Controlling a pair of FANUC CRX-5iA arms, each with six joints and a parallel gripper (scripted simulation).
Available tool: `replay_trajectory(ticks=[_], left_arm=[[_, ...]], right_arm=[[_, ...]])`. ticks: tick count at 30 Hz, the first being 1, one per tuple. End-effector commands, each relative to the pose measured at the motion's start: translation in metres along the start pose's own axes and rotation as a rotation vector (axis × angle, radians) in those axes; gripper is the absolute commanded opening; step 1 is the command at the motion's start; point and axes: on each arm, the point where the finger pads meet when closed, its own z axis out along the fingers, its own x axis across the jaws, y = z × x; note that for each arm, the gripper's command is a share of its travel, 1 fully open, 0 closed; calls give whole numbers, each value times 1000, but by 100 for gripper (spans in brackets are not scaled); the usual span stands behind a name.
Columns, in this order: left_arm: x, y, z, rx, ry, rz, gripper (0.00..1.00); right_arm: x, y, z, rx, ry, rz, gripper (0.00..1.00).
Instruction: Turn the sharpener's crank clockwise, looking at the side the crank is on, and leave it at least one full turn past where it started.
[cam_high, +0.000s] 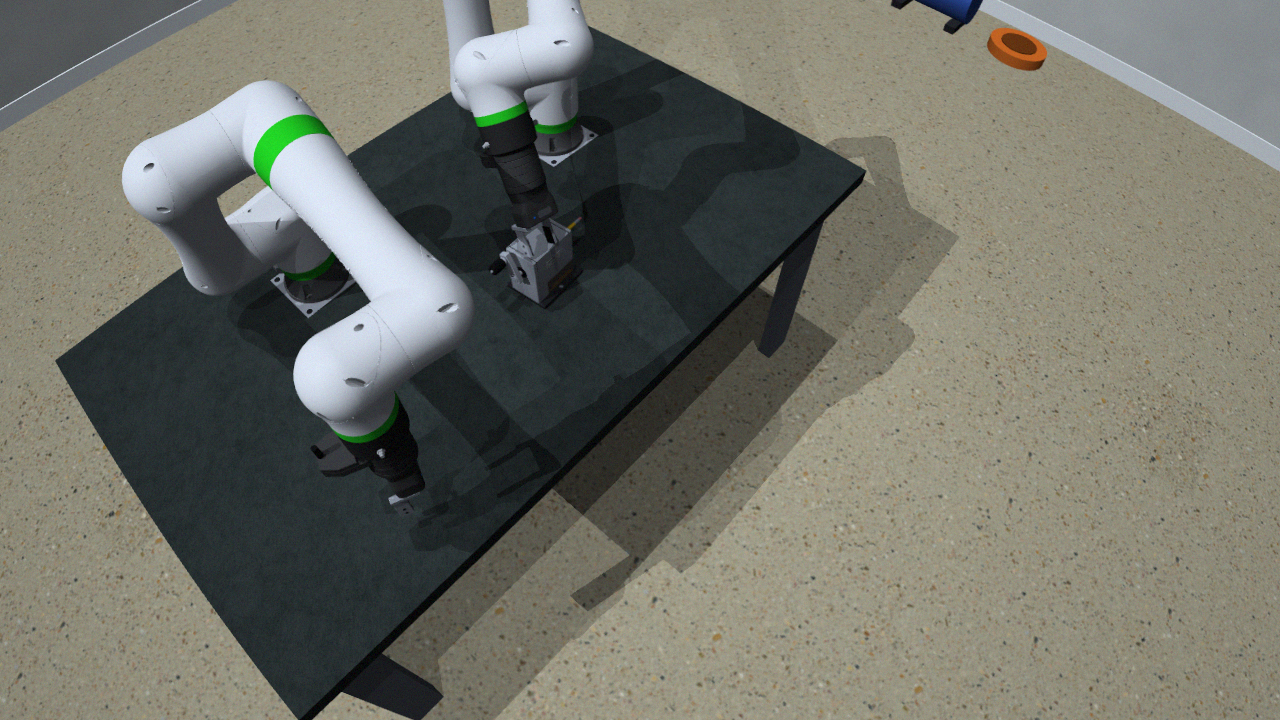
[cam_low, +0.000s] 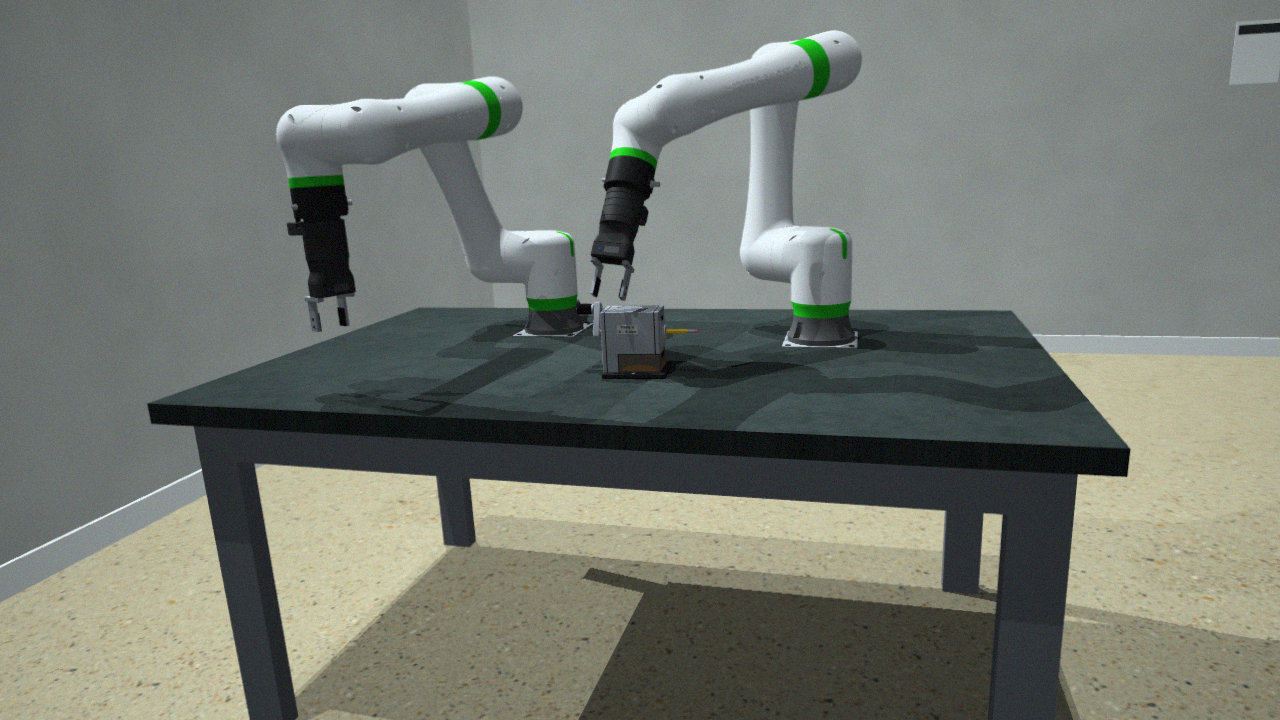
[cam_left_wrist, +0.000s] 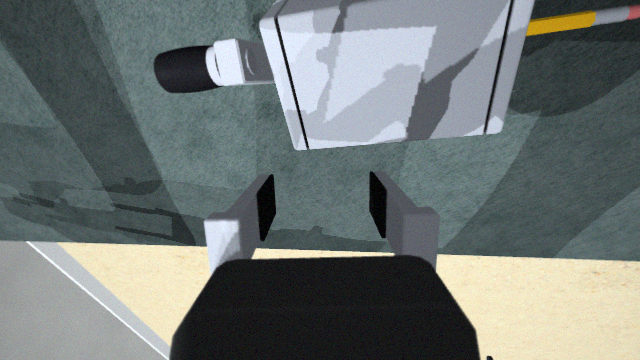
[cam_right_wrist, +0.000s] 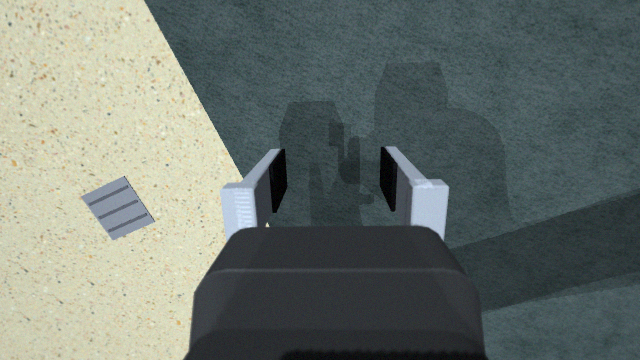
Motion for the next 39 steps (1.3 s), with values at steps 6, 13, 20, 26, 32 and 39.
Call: replay_trajectory(ticks=[6,13,20,26,32,39], left_arm=[[31,27,7,6,43,-45,100],[63,50,13,14,84,-89,100],[88,66,16,21,114,-122,100],[119,83,18,30,149,-163,100],[153,99,20,41,184,-205,100],[182,110,20,51,212,-241,100]], right_arm=[[-1,0,-2,0,-3,0,100],[-1,0,-2,0,-3,0,100],[-1,0,-2,0,-3,0,100],[-1,0,-2,0,-3,0,100],[-1,0,-2,0,-3,0,100],[-1,0,-2,0,-3,0,100]])
